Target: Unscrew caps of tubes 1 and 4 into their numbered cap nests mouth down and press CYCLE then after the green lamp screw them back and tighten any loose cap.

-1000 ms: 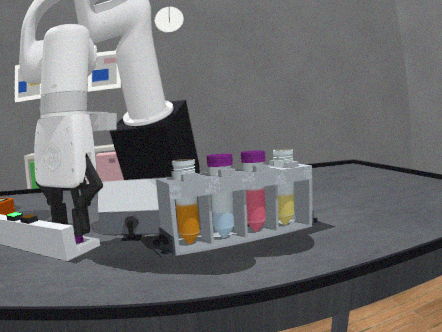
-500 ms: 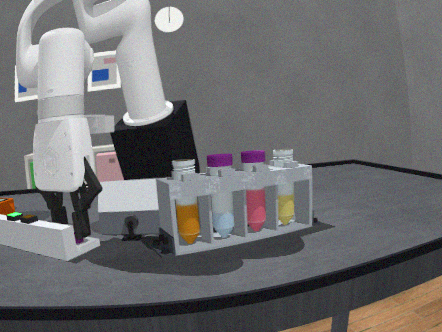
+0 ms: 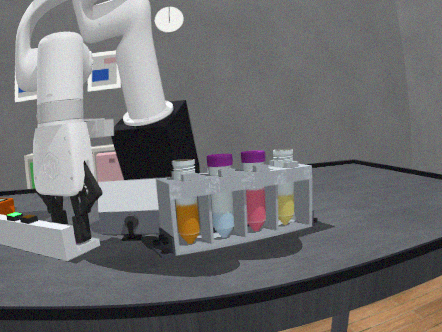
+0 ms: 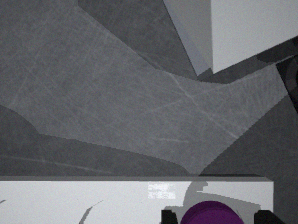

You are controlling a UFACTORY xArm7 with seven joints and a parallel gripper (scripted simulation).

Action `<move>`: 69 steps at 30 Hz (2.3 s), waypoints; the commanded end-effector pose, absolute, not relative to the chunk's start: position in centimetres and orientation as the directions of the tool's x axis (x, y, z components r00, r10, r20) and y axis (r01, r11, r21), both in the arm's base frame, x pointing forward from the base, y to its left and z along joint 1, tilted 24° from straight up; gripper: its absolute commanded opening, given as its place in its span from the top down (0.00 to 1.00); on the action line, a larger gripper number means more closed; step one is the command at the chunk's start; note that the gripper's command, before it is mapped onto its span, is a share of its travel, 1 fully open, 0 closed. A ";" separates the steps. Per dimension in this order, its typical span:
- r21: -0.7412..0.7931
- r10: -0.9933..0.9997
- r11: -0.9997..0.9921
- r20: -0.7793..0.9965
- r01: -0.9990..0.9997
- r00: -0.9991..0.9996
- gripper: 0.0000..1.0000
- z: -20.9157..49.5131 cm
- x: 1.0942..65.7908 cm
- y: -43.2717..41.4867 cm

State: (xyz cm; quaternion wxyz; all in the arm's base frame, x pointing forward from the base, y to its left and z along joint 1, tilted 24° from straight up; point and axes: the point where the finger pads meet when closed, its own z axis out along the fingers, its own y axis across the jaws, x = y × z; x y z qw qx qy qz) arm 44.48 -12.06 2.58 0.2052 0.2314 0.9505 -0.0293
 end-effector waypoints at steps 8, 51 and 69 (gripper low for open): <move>0.041 0.428 0.891 -0.407 0.451 -0.807 1.00 2.7 44.6 -12.1; 0.041 0.427 0.891 -0.408 0.451 -0.807 1.00 15.5 39.4 -10.0; 0.193 0.733 0.663 -0.362 0.723 -0.576 1.00 13.9 38.8 -2.1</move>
